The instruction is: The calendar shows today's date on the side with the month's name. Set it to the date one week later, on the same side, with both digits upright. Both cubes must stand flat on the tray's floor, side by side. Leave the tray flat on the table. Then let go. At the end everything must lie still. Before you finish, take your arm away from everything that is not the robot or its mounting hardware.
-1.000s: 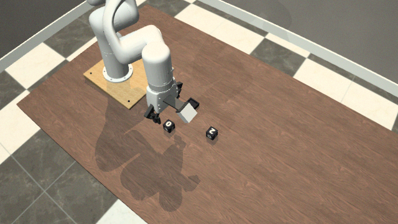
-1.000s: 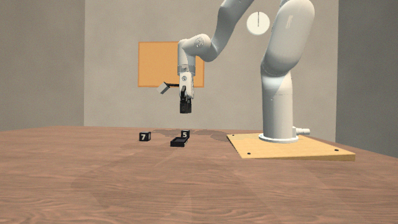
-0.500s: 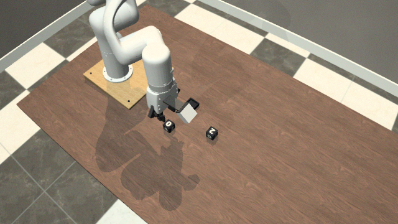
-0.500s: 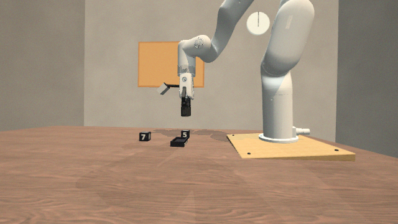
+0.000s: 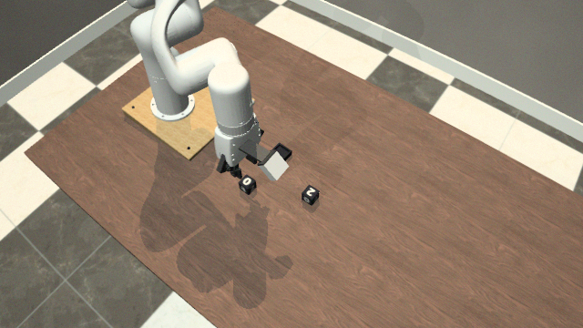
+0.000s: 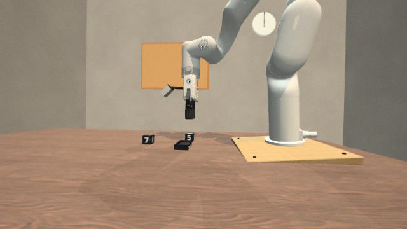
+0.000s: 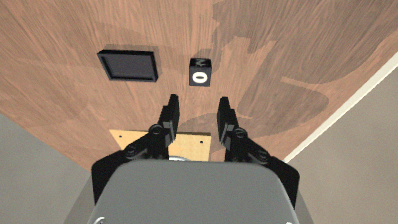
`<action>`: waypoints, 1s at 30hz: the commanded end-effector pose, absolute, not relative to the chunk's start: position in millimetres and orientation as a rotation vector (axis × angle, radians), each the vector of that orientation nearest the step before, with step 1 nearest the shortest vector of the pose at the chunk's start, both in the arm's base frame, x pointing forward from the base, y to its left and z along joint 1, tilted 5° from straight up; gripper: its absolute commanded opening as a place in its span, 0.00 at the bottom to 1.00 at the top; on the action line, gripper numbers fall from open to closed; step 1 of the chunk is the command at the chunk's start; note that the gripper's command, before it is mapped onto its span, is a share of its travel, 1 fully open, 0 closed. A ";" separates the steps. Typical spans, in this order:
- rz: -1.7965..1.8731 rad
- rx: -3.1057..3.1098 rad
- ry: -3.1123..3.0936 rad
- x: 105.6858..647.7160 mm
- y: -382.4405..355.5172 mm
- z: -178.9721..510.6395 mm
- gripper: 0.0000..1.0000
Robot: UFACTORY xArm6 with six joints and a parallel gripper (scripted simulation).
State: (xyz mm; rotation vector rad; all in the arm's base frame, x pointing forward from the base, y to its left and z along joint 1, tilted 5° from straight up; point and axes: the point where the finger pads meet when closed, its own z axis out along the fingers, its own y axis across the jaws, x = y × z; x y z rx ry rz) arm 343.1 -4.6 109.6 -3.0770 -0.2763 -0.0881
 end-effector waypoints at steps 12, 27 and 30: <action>-0.094 -3.077 -0.276 344.4 -4.7 110.4 0.49; -0.094 -3.077 -0.276 345.1 -4.0 98.4 0.49; -0.094 -3.077 -0.276 345.2 -3.9 97.0 0.49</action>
